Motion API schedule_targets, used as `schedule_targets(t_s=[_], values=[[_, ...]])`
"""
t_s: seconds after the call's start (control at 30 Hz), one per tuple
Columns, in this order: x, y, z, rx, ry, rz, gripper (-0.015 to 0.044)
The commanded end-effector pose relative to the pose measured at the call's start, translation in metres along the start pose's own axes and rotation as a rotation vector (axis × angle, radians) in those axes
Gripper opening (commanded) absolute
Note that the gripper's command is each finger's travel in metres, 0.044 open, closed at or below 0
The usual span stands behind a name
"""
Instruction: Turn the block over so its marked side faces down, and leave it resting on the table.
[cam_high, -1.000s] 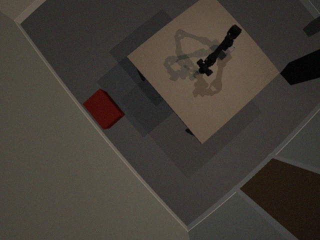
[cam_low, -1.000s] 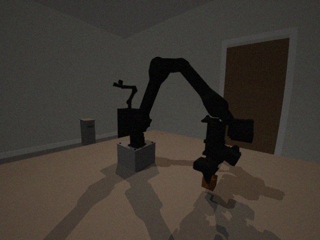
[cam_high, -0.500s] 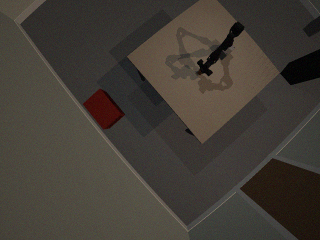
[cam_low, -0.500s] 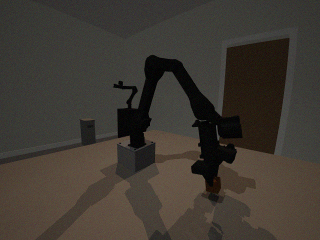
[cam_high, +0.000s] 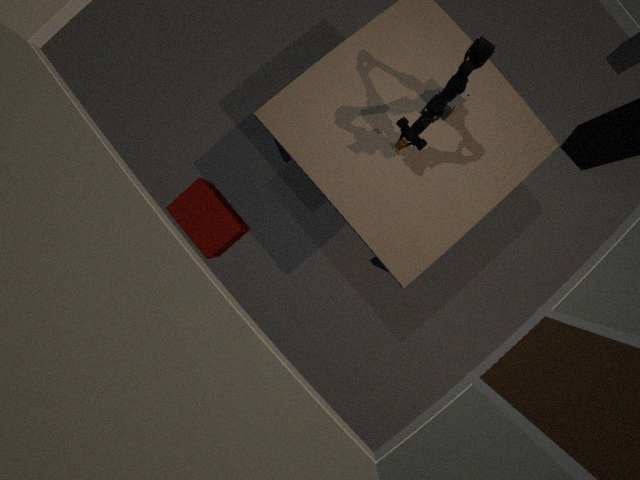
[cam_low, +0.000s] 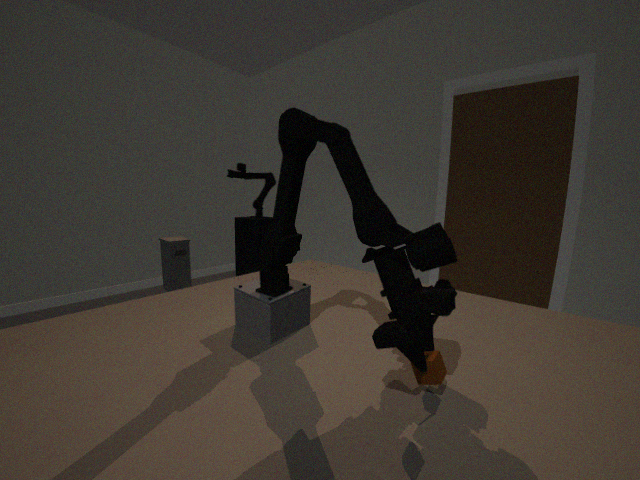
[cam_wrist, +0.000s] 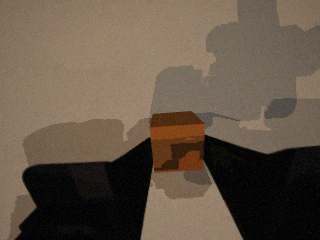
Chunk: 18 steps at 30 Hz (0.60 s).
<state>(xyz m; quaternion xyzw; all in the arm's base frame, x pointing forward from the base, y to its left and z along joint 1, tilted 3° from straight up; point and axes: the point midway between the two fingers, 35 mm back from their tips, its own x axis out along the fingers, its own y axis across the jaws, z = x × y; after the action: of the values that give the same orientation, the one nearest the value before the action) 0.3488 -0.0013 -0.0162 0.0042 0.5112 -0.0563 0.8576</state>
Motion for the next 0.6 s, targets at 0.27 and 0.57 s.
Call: schedule_targets(t_s=[0.27, 0.57], values=[[0.003, 0.000, 0.000, -0.004, -0.097, -0.001, 0.0000], [0.023, 0.002, -0.001, -0.009, -0.217, 0.001, 0.0000]])
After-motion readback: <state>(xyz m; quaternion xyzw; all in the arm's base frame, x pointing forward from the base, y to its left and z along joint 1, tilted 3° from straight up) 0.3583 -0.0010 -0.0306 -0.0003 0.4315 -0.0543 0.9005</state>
